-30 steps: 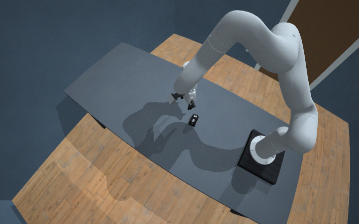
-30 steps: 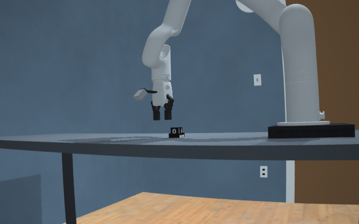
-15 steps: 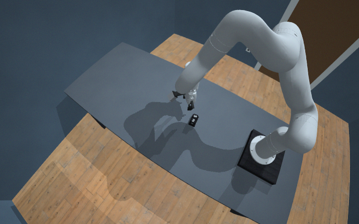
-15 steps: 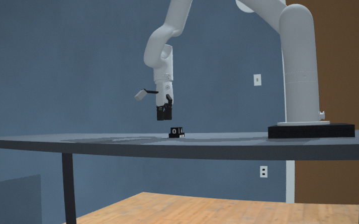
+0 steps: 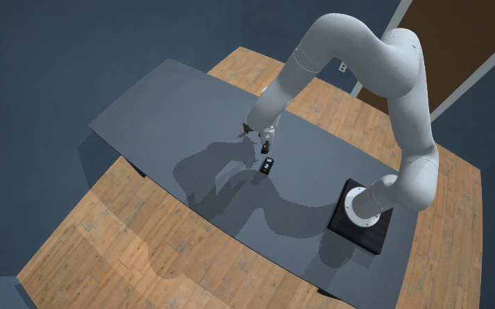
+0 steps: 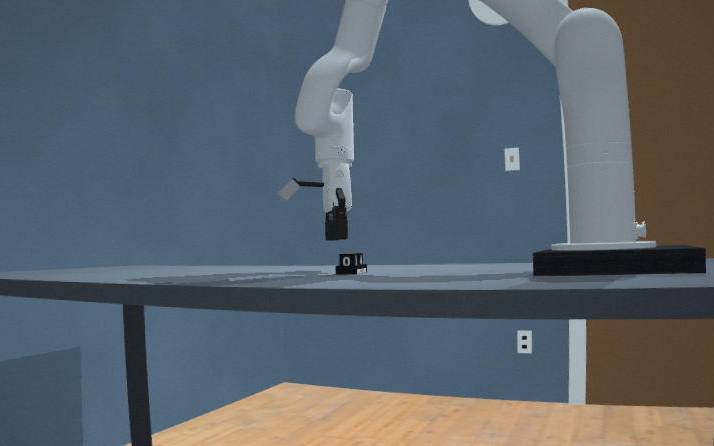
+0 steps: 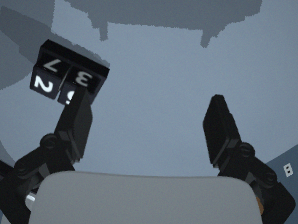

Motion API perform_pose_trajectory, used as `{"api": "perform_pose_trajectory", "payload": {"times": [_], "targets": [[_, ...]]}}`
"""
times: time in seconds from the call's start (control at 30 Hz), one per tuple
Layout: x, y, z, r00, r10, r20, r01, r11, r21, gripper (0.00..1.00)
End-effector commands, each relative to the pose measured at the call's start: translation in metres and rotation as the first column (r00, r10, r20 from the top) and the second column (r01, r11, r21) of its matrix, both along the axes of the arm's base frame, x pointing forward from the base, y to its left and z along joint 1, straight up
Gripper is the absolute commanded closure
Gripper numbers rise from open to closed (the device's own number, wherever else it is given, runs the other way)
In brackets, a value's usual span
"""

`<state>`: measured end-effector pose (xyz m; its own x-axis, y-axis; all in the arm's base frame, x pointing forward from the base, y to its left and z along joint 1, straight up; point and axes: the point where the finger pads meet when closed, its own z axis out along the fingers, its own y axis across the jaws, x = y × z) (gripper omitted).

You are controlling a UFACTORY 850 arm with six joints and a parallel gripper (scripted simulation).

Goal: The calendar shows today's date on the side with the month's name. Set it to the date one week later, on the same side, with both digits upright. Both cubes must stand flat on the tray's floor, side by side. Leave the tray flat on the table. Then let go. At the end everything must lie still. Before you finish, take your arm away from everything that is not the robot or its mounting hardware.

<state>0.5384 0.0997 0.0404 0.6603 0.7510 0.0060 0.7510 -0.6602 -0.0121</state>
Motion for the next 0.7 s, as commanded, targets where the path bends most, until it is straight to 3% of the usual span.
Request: {"api": "perform_pose_trajectory", "payload": {"times": [0.0,0.27,0.47,0.6,0.67], "targets": [[-0.009,-0.005,0.000,0.993,-0.119,0.004,0.119,0.993,-0.012,0.00],[-0.021,-0.012,-0.002,0.990,-0.137,0.004,0.137,0.990,-0.012,0.00],[-0.024,-0.014,-0.002,0.944,-0.329,0.004,0.329,0.944,-0.012,0.00],[-0.025,-0.014,-0.002,0.930,-0.367,0.004,0.367,0.930,-0.012,0.00],[-0.039,-0.022,-0.003,0.928,-0.372,0.004,0.372,0.928,-0.012,0.00]]}}
